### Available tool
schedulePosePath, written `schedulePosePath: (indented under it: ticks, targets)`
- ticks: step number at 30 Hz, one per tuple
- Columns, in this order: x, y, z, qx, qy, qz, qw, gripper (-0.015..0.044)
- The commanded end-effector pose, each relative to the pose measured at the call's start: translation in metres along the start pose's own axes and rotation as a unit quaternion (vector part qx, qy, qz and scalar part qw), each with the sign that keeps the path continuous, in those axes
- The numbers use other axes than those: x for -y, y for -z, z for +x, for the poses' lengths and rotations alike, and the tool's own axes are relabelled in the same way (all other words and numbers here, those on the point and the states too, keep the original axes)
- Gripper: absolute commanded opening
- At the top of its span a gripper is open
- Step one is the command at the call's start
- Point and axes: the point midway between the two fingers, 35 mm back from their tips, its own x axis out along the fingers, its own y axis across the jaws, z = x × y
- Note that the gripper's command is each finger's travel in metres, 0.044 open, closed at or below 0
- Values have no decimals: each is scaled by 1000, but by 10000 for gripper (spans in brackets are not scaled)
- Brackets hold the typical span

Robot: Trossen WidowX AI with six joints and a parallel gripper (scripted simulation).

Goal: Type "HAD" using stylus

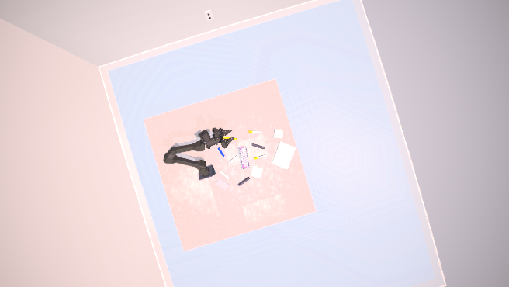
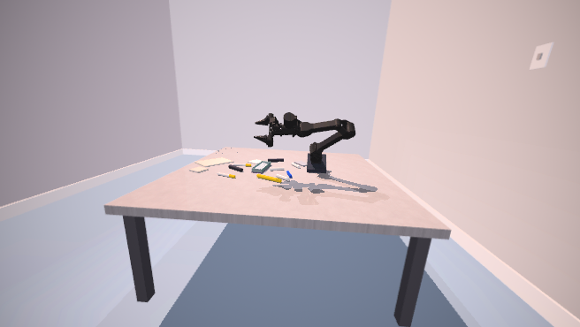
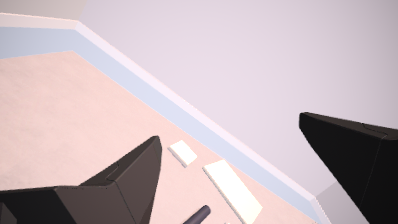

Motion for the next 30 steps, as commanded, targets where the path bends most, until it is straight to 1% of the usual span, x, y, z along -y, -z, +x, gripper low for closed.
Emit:
schedulePosePath:
  ticks: [1, 3, 6, 9, 13, 17, 21, 25, 27, 30]
  targets:
    - [0, 2, 2, -6, -2, 0, 1000, 414]
    - [-3, 18, 14, -52, -19, 2, 998, 361]
    - [-10, 56, 36, -156, -57, 16, 986, 282]
    - [-15, 94, 49, -256, -93, 42, 961, 204]
    - [-23, 143, 57, -381, -137, 94, 910, 99]
    - [-30, 185, 55, -490, -171, 164, 839, 0]
    - [-36, 219, 48, -581, -195, 248, 750, 0]
    - [-42, 242, 42, -647, -205, 337, 652, 0]
    - [-42, 246, 41, -656, -205, 352, 635, 0]
    - [-42, 246, 41, -656, -205, 352, 635, 0]
